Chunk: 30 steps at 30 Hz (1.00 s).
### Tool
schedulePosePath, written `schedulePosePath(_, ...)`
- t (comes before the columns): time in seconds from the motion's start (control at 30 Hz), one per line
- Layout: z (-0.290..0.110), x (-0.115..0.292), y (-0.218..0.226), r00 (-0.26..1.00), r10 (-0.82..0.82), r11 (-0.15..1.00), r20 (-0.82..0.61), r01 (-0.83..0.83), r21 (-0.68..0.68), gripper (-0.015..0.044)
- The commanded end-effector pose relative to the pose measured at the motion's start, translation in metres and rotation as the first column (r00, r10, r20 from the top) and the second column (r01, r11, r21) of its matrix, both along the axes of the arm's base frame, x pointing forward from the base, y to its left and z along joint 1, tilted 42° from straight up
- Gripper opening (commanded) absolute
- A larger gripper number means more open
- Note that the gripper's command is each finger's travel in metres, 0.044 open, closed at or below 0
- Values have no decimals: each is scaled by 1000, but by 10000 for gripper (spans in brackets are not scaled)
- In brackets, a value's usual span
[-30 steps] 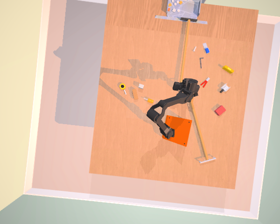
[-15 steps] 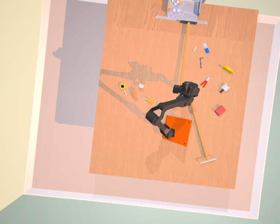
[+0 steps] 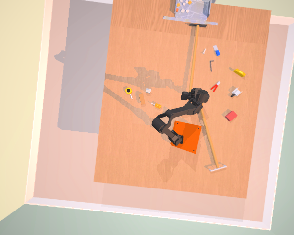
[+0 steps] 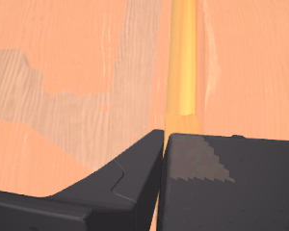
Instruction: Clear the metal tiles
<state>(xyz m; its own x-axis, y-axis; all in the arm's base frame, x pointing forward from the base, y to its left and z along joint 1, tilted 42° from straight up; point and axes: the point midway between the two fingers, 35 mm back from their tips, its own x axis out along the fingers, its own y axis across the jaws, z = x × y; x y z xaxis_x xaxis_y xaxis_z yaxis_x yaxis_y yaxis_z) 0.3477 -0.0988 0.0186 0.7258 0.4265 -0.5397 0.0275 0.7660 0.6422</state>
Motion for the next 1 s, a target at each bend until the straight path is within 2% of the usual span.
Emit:
schedulePosePath(0.0, 0, 1, 0, 1000, 0, 1000, -1, 0, 1, 157)
schedulePosePath(0.37, 5, -6, -5, 1000, 1, 1000, -3, -1, -1, 440)
schedulePosePath(0.97, 30, -41, -24, 1000, -1, 1000, -2, 1, -2, 440)
